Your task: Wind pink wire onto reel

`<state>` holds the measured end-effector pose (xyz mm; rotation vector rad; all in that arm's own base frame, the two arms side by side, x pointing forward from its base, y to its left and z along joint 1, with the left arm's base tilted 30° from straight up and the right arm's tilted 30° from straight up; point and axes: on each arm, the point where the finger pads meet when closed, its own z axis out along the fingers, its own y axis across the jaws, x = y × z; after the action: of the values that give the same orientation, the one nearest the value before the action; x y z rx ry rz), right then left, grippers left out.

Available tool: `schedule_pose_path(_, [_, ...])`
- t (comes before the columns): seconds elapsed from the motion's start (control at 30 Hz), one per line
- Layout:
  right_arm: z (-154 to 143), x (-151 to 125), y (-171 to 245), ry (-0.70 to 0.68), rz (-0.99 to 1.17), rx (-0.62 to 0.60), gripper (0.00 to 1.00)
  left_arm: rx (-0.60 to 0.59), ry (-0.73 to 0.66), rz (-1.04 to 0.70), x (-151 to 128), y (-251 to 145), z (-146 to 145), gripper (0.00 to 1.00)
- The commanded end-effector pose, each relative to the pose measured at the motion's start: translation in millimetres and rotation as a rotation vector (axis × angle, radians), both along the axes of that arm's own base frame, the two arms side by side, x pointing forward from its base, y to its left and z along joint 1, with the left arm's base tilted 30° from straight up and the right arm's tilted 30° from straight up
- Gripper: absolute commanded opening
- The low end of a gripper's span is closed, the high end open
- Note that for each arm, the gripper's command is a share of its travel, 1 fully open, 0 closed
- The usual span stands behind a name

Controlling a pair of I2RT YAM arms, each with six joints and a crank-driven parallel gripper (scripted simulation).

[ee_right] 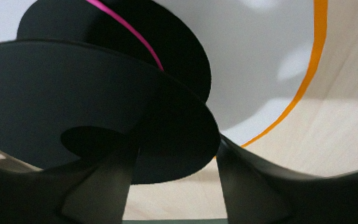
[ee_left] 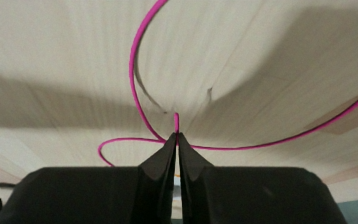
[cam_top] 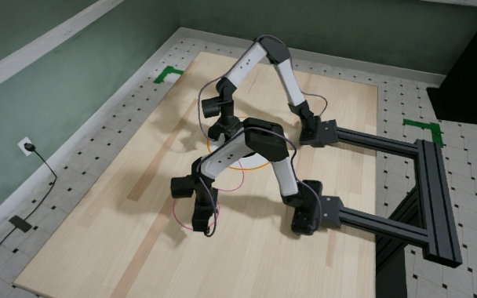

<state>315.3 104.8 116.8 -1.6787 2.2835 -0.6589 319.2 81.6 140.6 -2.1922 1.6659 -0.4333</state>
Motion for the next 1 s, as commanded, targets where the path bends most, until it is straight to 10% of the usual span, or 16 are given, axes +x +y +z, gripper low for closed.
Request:
schedule_pose_path(0.0, [1, 6, 3, -0.023, -0.013, 0.026, 0.58, -0.003, -0.015, -0.002, -1, 1, 3, 0.0])
schedule_pose_path(0.5, [-17, -56, -62, -0.206, -0.786, 0.422, 0.58, 0.088, -0.016, 0.02, 1, 0, 6, 0.0])
schedule_pose_path(0.97, [-48, -98, -22, -0.333, -1.463, 0.764, 0.58, 0.119, 0.006, -0.1, 3, 4, 15, 0.0])
